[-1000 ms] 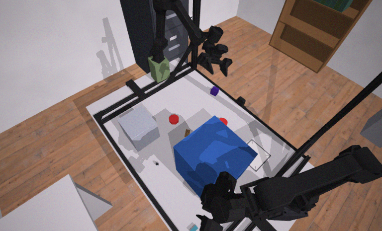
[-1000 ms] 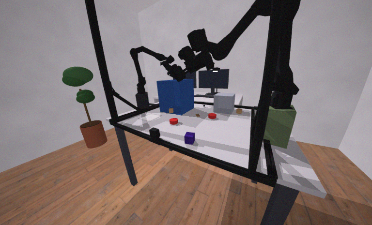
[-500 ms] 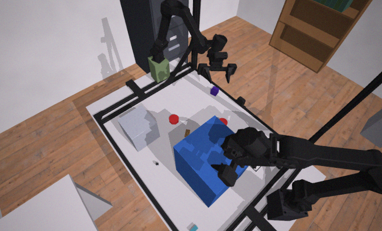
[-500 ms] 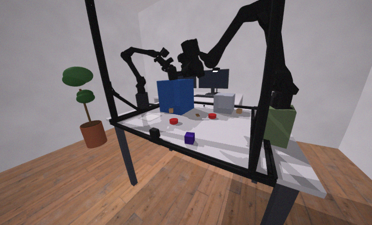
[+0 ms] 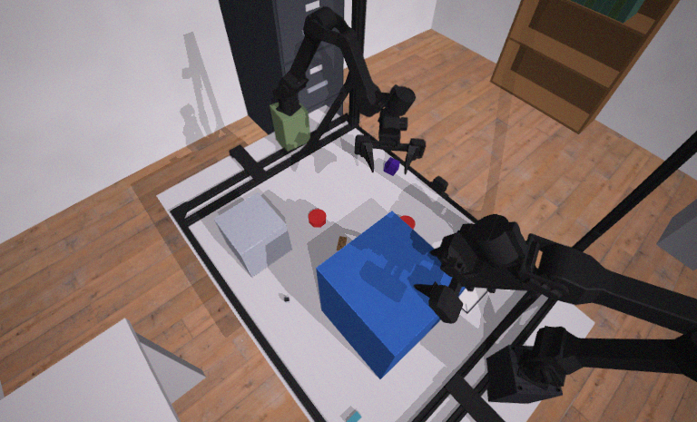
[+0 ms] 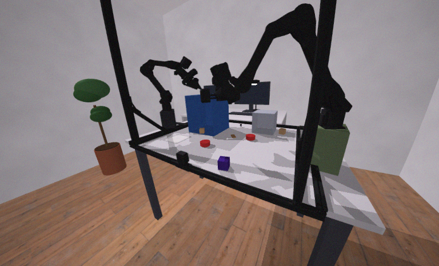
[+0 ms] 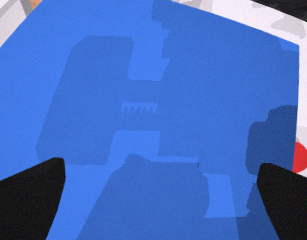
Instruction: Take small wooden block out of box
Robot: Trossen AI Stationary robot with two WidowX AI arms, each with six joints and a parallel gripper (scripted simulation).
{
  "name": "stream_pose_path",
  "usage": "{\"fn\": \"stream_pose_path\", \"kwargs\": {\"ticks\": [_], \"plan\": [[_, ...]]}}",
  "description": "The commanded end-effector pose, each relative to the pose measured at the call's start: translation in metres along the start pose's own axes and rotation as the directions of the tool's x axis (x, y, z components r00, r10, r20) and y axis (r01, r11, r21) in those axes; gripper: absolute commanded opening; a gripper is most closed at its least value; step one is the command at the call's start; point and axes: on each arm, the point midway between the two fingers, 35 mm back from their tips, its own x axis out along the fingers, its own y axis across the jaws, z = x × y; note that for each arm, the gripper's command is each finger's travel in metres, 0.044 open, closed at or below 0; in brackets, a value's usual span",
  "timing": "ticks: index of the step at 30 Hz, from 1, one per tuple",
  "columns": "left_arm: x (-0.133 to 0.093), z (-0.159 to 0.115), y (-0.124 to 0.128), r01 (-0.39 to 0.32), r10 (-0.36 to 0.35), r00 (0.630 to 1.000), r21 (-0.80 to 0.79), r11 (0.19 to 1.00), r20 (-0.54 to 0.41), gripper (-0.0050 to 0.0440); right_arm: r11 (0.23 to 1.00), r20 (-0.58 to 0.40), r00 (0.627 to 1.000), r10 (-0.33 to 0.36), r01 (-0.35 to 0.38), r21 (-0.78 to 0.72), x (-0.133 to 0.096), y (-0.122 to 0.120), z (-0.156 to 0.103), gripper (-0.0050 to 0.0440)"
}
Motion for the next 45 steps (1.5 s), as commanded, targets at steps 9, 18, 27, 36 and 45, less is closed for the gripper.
{"fn": "stream_pose_path", "kwargs": {"ticks": [9, 18, 27, 36, 45], "plan": [[0.000, -0.005, -0.002, -0.003, 0.003, 1.000, -0.003, 1.000, -0.007, 0.0400, 1.000, 0.000, 1.000, -0.010, 0.010, 0.006, 0.003, 0.000, -0.003, 0.0400], [0.000, -0.005, -0.002, -0.003, 0.003, 1.000, -0.003, 1.000, -0.007, 0.0400, 1.000, 0.000, 1.000, -0.010, 0.010, 0.006, 0.003, 0.000, -0.003, 0.0400], [0.000, -0.005, -0.002, -0.003, 0.003, 1.000, -0.003, 1.000, -0.007, 0.0400, 1.000, 0.000, 1.000, -0.010, 0.010, 0.006, 0.003, 0.000, -0.003, 0.0400], [0.000, -0.005, -0.002, -0.003, 0.003, 1.000, -0.003, 1.000, -0.007, 0.0400, 1.000, 0.000, 1.000, -0.010, 0.010, 0.006, 0.003, 0.000, -0.003, 0.0400], [0.000, 0.009, -0.016, 0.025, -0.027, 0.999, 0.084, 0.996, 0.030, 0.0400, 0.998, -0.024, 1.000, -0.012, 0.010, -0.070, 0.000, -0.002, -0.017, 0.0400]]}}
